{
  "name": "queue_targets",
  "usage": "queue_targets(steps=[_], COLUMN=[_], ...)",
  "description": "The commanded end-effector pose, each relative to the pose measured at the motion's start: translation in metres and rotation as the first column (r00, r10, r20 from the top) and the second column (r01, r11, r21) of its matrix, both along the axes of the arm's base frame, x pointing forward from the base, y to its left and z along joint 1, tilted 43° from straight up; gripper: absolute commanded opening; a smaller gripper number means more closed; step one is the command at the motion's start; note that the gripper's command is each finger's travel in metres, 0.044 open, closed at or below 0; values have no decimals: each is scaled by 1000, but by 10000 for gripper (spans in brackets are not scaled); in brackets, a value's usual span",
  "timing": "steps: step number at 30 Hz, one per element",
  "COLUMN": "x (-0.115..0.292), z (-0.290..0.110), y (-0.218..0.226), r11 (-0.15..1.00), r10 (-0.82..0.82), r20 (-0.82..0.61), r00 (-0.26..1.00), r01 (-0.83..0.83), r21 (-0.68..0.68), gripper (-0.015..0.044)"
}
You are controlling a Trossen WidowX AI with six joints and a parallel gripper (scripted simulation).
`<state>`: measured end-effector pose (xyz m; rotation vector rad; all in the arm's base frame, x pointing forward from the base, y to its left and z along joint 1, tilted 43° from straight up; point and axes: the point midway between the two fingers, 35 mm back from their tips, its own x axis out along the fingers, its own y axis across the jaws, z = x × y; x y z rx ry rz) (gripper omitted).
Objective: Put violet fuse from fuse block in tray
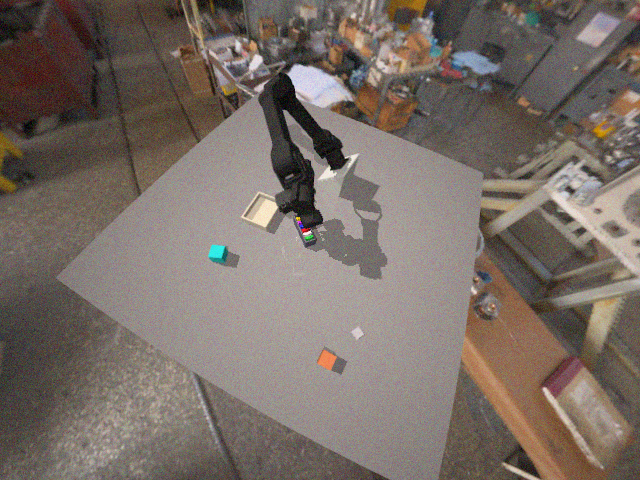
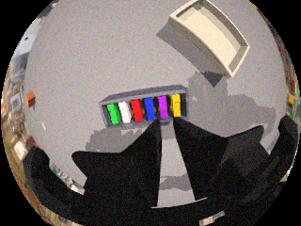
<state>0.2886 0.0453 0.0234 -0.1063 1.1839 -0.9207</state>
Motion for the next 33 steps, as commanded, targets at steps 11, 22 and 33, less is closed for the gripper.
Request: queue_targets(steps=[11,22,33], x=[1,2,3], z=[-10,-18,-23], y=[-9,-16,-21], r11=[1000,1000,1000], r10=[6,6,6], r20=[-7,-6,-6], r00=[1000,1000,1000], r01=[-6,-6,-6], r21=[-10,-11,-11], gripper=[62,62,62])
